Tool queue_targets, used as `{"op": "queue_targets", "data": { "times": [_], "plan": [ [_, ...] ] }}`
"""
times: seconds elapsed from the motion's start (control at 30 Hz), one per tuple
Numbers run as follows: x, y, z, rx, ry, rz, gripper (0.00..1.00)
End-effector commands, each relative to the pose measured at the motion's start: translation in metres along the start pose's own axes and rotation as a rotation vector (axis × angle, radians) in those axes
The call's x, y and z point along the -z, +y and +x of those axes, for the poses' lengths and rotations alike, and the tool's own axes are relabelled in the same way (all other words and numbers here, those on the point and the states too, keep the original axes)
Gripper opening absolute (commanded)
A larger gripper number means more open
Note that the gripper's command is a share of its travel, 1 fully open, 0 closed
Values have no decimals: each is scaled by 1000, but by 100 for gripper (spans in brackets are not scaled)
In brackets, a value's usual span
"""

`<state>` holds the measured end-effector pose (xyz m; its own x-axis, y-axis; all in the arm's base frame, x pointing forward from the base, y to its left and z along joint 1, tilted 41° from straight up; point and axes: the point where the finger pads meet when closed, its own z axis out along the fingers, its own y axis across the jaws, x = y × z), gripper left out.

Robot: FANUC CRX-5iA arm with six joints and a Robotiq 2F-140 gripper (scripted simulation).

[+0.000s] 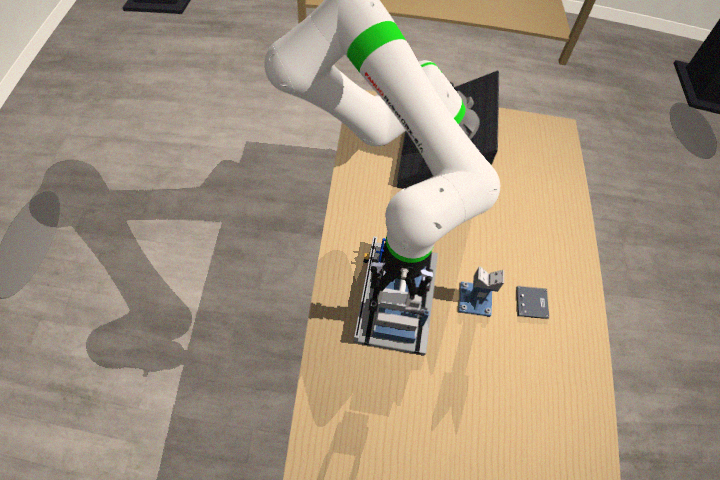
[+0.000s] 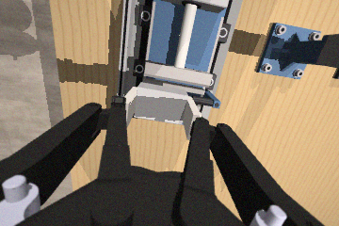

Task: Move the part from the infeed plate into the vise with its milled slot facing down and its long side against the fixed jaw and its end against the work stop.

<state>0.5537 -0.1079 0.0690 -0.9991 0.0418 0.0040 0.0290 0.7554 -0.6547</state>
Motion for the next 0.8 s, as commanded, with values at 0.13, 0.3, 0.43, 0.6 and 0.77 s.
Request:
{"op": "queue_targets", "data": {
  "times": [0.13, 0.3, 0.43, 0.6, 0.77],
  "plan": [
    [0, 0, 0, 0, 0, 0, 0],
    [0, 0, 0, 0, 0, 0, 0],
    [-1, 0, 0, 0, 0, 0, 0],
    [-3, 0, 0, 0, 0, 0, 0],
    [-5, 0, 0, 0, 0, 0, 0]
  ]
}}
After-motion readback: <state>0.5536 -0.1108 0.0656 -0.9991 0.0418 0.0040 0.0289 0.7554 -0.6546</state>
